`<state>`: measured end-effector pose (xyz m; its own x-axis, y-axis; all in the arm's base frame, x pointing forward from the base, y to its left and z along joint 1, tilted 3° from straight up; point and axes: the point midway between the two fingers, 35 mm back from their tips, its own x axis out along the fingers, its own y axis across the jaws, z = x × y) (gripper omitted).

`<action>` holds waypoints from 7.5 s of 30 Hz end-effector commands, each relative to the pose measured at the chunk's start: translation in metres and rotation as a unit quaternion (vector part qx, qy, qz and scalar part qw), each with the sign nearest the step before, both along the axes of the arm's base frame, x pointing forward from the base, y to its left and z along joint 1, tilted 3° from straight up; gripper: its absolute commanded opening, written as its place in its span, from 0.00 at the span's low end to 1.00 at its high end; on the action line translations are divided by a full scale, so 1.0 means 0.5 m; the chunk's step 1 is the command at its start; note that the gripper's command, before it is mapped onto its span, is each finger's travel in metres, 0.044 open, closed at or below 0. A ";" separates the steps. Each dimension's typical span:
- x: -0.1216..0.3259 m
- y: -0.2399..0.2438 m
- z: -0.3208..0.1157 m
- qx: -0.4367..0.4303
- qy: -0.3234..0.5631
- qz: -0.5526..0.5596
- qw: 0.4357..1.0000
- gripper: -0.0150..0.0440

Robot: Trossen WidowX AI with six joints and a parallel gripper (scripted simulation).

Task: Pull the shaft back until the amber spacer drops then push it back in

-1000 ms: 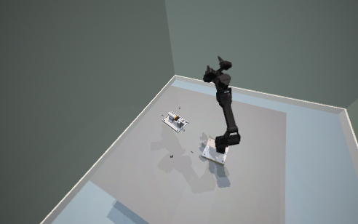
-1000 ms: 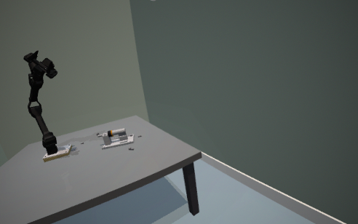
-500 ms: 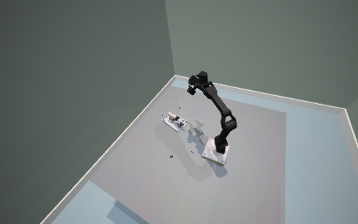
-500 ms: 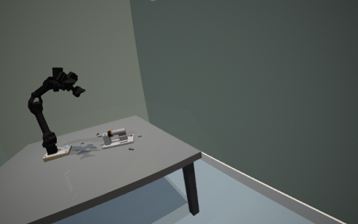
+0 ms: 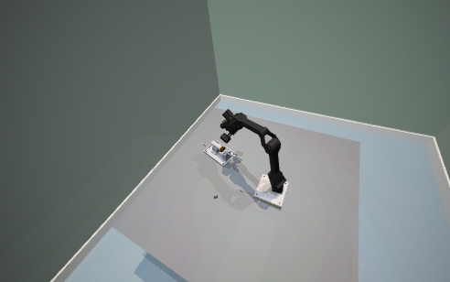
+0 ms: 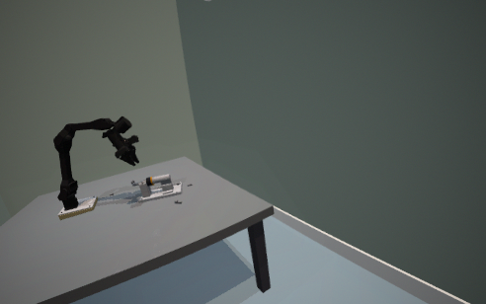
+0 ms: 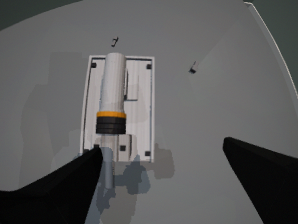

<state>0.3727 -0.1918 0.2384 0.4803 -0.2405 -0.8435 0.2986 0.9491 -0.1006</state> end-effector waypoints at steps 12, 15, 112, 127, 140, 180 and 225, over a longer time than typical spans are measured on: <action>-0.018 0.135 -0.185 0.129 0.197 -0.045 0.971 1.00; -0.018 0.135 -0.185 0.129 0.197 -0.045 0.971 1.00; -0.057 0.149 -0.275 0.002 -0.165 -0.029 0.986 1.00; -0.045 0.144 -0.287 0.002 -0.165 -0.029 0.986 1.00; -0.045 0.144 -0.287 0.002 -0.165 -0.029 0.986 1.00; -0.019 0.134 -0.310 0.001 -0.166 -0.029 0.986 1.00; -0.042 0.143 -0.313 0.002 -0.165 -0.029 0.986 0.25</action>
<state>0.3544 -0.1209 0.0823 0.7164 -0.2705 -0.6432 0.3670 0.9300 0.0177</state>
